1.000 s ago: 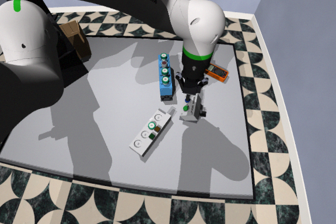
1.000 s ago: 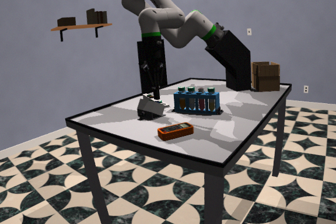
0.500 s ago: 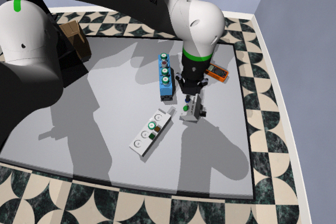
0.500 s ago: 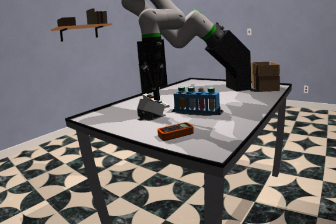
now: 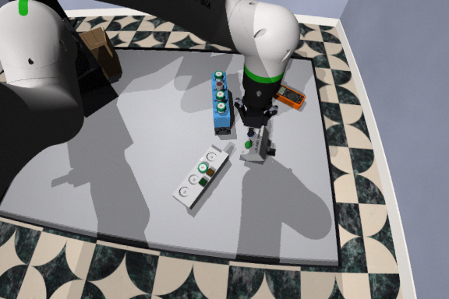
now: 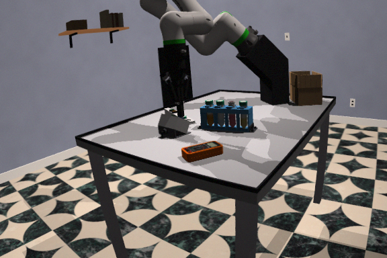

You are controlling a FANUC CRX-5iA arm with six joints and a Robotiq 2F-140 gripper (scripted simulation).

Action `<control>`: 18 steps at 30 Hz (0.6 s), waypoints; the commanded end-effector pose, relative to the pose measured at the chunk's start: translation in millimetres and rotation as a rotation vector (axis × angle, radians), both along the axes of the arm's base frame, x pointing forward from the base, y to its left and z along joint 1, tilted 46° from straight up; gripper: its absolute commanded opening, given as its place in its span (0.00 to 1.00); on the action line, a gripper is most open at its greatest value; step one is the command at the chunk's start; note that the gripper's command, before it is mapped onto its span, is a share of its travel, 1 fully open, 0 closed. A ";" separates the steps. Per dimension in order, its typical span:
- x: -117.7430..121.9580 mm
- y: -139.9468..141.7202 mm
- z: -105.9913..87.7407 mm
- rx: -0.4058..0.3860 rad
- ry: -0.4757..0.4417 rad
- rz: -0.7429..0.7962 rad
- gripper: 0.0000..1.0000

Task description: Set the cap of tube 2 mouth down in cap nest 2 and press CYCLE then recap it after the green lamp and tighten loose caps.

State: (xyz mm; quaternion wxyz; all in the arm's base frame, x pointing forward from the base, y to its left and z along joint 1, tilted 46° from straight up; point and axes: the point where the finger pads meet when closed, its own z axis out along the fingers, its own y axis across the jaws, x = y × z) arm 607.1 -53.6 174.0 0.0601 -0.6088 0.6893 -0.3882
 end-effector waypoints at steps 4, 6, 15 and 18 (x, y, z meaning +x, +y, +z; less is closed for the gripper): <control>1.4 -0.6 -0.8 0.000 -0.001 0.001 0.10; 1.7 -0.9 -1.3 0.000 -0.001 0.001 0.10; -4.3 4.2 6.2 0.000 -0.001 0.001 0.10; -9.3 8.3 12.4 0.000 -0.001 0.001 0.10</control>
